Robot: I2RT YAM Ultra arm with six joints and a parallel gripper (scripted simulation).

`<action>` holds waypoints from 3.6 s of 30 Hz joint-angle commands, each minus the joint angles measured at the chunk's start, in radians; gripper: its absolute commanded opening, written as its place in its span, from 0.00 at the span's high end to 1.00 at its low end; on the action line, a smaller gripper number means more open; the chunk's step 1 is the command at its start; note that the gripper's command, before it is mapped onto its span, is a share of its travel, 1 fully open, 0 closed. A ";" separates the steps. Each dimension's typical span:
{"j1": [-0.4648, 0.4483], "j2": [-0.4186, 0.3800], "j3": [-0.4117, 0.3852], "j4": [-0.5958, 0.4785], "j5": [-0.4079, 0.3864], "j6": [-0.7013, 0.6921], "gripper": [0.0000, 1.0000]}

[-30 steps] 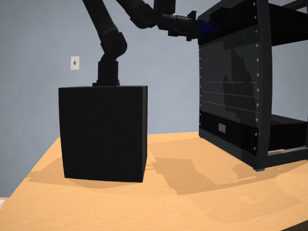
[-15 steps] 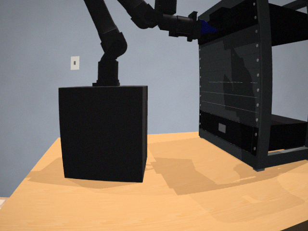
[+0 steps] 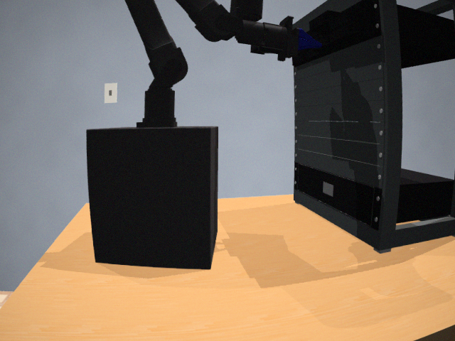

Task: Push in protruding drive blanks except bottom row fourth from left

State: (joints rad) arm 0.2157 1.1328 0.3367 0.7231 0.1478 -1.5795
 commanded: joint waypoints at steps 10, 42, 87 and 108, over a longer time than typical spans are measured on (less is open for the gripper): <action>-0.016 0.018 0.084 0.040 -0.003 0.006 1.00; -0.023 0.051 0.132 0.025 -0.014 0.006 1.00; -0.023 0.075 0.146 0.035 -0.018 0.006 1.00; -0.022 0.091 0.155 0.041 -0.017 0.006 1.00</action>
State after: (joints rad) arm 0.2016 1.2152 0.4309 0.7033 0.1413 -1.5791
